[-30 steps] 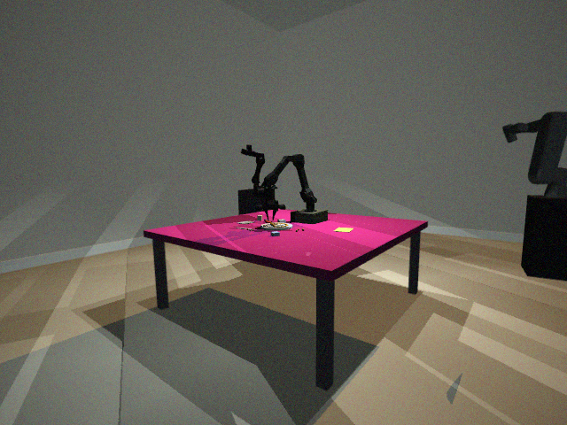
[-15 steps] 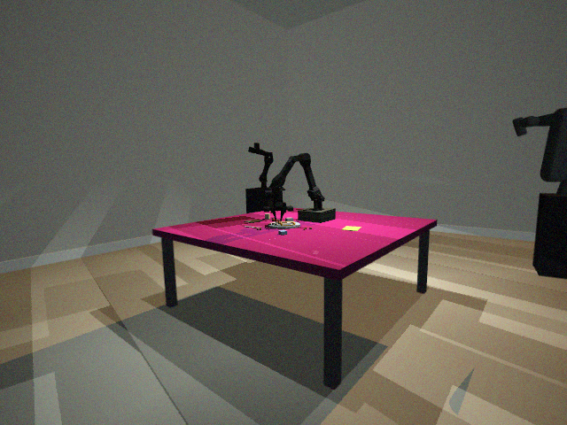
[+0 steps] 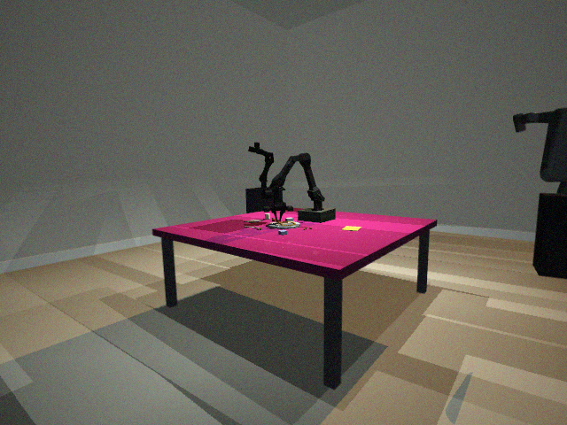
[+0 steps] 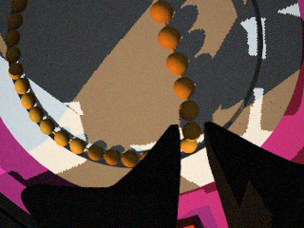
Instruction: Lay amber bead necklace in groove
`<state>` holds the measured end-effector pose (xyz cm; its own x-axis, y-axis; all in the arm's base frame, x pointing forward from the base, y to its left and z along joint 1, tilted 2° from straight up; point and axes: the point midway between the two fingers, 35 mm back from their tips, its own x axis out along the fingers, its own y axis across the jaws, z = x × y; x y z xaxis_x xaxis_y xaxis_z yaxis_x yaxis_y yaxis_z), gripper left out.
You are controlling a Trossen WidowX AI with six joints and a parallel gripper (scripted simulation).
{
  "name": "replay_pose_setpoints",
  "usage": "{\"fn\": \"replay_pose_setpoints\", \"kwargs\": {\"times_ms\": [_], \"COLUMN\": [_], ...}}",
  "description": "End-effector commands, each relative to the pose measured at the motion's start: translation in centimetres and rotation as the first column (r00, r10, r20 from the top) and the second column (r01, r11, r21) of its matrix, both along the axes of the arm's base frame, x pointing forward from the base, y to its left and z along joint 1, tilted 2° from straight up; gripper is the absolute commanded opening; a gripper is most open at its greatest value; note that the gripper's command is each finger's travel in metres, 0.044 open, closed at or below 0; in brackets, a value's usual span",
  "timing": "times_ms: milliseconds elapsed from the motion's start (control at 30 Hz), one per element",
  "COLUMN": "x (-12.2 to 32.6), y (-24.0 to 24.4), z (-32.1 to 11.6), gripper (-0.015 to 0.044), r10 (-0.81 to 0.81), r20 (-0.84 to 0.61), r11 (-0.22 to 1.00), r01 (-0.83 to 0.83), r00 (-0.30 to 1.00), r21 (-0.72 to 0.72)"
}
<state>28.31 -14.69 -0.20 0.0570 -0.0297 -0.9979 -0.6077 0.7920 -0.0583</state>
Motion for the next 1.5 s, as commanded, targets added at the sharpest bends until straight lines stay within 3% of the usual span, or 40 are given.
{"fn": "replay_pose_setpoints", "kwargs": {"times_ms": [0, 1467], "x": [0.0, 0.2], "y": [0.0, -1.1], "z": [0.0, 0.0], "gripper": [0.0, 0.0], "r10": [0.0, 0.006], "r20": [0.0, 0.003], "r11": [1.0, 1.0], "r01": [0.0, -0.006], "r00": [1.0, 1.0], "r21": [0.0, 0.002]}}
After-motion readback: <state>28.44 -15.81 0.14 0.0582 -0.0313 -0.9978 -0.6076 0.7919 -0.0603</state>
